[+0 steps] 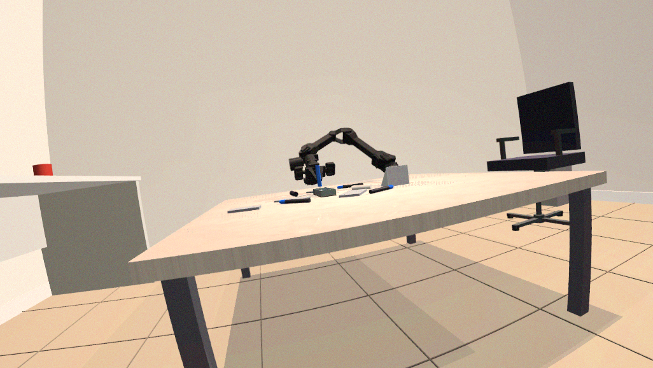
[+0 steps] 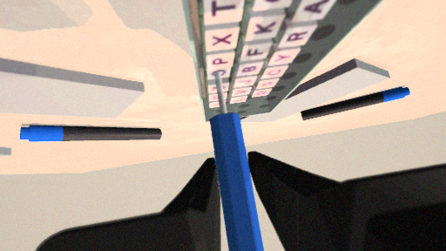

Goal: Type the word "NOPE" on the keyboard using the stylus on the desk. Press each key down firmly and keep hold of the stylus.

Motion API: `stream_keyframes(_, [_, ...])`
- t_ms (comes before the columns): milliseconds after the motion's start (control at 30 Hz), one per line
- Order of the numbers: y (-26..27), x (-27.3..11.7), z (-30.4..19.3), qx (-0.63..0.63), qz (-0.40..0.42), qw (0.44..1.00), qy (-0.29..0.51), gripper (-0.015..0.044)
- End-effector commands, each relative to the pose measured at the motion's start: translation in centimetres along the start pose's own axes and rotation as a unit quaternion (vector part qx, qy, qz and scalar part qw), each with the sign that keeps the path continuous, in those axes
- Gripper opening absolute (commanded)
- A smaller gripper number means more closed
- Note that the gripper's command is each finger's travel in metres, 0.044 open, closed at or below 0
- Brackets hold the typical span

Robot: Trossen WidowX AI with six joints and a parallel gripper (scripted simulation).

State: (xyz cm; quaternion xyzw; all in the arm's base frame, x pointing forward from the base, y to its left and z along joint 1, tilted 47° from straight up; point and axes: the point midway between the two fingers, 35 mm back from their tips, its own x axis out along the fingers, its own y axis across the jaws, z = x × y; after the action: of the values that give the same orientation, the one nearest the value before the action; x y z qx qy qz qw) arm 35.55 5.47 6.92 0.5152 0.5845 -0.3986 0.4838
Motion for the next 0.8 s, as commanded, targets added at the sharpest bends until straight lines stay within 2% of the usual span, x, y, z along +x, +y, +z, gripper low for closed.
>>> stream_keyframes(0, [0.0, 0.1, 0.0, -0.002, 0.001, 1.000, 0.002, 0.0081])
stream_keyframes(233, [0.0, 0.0, -0.1, -0.002, 0.001, 1.000, 0.002, 0.0081])
stream_keyframes(500, [0.0, -1.9, -3.3, -0.002, 0.001, 1.000, 0.003, 0.0081])
stream_keyframes(633, [0.1, -1.7, -3.2, -0.008, 0.003, 1.000, 0.001, 0.0084])
stream_keyframes(767, [0.1, -1.7, -3.2, -0.008, 0.003, 1.000, 0.001, 0.0058])
